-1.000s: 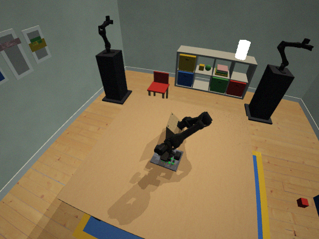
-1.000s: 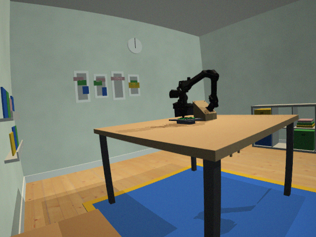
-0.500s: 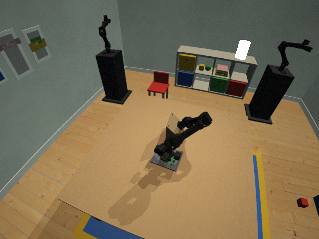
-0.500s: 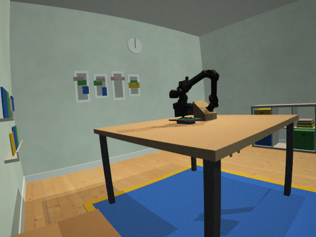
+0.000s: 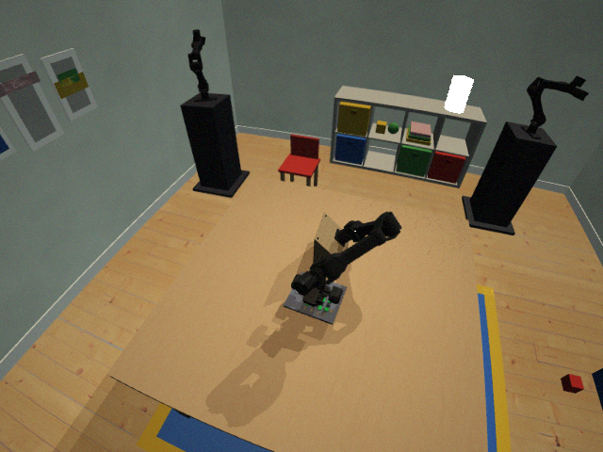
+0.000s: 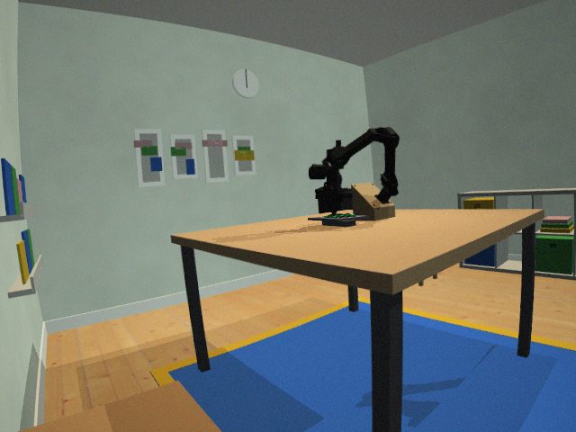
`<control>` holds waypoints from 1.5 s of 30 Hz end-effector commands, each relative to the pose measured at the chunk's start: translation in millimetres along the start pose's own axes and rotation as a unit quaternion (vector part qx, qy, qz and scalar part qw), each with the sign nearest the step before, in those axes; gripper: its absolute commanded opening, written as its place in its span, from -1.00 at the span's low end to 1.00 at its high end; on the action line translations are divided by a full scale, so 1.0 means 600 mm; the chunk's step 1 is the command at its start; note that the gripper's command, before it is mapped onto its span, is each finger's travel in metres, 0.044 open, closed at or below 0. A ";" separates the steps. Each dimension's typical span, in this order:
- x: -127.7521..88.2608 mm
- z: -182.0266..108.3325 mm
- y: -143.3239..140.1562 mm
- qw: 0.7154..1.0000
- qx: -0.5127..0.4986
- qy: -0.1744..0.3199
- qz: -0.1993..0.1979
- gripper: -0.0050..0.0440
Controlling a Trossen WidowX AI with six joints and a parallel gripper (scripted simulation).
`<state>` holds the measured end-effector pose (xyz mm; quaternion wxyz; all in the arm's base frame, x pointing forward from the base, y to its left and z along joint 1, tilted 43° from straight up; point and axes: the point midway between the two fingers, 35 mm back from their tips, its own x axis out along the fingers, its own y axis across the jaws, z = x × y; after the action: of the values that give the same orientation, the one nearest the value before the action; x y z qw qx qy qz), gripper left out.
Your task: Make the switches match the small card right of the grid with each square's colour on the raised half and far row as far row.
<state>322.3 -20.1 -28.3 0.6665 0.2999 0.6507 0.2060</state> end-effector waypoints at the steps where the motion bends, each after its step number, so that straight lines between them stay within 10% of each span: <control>1: -0.004 0.001 0.000 1.000 0.000 0.001 0.000 -0.80; 8: -0.107 0.004 0.000 1.000 0.003 0.013 0.003 -0.80; 45: -0.021 0.000 -0.043 1.000 0.003 0.000 0.003 -0.80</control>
<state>320.3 -52.1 -31.2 0.6696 0.2981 0.6485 0.2057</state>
